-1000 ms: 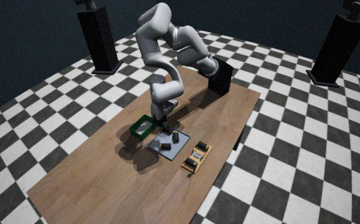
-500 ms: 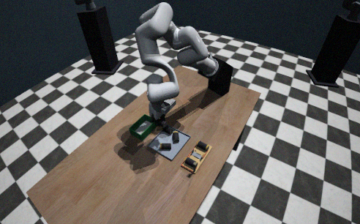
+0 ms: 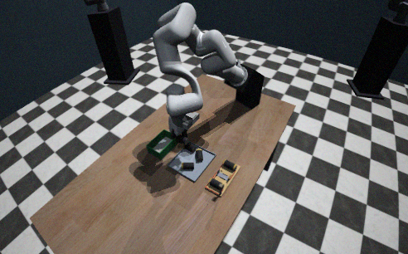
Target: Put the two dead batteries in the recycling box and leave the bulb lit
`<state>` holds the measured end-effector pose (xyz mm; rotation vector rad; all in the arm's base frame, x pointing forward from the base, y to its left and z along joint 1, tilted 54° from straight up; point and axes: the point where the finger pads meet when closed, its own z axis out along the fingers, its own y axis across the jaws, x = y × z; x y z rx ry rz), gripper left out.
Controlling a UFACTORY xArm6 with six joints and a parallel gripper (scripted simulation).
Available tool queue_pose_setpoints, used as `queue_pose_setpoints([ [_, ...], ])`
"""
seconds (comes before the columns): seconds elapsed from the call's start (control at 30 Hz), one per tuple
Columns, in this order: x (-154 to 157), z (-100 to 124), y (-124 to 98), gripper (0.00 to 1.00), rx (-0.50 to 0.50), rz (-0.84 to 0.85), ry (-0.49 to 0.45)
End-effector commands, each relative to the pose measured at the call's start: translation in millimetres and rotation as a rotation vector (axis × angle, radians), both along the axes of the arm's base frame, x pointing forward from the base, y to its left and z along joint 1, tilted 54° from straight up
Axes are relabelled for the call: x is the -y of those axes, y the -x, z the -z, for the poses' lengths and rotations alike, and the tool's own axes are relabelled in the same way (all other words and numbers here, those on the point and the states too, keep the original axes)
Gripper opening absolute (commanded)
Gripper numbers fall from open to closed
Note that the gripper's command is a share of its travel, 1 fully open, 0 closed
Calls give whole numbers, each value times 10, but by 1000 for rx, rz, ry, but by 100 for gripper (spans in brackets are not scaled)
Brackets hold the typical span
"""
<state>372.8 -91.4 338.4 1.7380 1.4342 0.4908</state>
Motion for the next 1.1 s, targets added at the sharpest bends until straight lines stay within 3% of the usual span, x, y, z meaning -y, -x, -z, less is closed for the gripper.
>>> queue_pose_setpoints([
  [0.0, 0, -10, -2, 28, 2, 0, 0],
  [0.53, 244, 420, -530, 28, 2, 0, 0],
  [1.07, 261, 449, -566, 28, 2, 0, 0],
])
